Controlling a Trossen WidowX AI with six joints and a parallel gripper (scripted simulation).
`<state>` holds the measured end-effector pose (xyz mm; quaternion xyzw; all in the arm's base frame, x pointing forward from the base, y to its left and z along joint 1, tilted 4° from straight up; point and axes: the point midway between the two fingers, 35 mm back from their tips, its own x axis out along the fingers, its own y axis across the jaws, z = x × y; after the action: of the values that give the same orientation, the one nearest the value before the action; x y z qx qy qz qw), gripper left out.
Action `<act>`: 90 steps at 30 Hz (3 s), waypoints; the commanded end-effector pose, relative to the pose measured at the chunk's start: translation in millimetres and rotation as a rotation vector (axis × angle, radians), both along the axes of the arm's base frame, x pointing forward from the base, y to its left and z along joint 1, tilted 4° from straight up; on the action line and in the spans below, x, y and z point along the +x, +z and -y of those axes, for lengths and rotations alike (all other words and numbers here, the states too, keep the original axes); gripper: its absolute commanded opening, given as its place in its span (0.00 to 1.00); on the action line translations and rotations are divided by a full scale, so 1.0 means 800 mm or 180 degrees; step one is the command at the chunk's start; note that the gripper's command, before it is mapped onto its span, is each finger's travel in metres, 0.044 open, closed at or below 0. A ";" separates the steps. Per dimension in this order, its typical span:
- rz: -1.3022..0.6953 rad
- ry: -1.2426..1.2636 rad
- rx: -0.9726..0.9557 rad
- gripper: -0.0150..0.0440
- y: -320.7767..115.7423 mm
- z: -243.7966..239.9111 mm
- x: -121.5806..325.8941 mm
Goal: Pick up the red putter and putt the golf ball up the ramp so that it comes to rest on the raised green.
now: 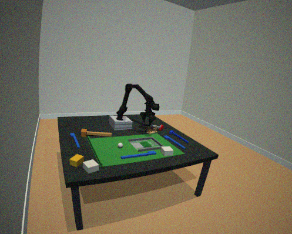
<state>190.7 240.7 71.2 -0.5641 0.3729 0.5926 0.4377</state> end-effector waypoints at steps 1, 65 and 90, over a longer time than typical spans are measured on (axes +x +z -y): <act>-0.0017 0.0018 0.0001 1.00 -0.011 -0.001 -0.002; 0.0006 0.0019 0.0007 0.25 0.049 0.001 0.002; -0.0040 -0.1270 -0.0031 0.25 0.048 0.097 0.089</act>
<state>254.7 172.0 109.7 -0.4910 0.4717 0.5095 0.5261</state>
